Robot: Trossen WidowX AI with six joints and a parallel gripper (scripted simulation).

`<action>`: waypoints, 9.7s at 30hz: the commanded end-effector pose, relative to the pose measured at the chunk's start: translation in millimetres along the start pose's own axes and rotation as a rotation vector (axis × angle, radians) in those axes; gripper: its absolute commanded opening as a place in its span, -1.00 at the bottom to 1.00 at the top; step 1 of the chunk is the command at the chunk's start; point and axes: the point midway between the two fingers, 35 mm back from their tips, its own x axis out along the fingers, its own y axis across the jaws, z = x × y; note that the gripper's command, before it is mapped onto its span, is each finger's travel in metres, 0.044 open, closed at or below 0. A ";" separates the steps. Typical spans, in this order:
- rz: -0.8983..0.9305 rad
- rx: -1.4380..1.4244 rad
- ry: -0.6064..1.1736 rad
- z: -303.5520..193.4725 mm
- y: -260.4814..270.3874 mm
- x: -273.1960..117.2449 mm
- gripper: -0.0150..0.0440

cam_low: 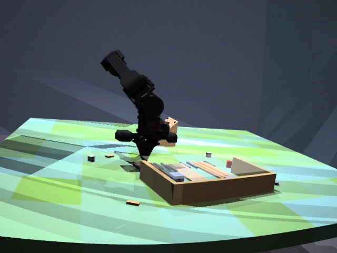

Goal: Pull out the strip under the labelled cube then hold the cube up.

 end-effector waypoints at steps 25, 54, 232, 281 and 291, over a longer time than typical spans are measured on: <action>0.006 -0.007 0.026 -49.0 -0.3 6.0 -0.49; 0.006 -0.009 0.028 -92.6 -1.5 5.1 -0.49; 0.013 -0.073 0.013 74.6 8.8 -7.7 0.27; 0.014 -0.088 0.025 -33.8 62.8 -53.5 -0.49; 0.015 -0.089 0.026 -53.4 71.5 -55.4 -0.49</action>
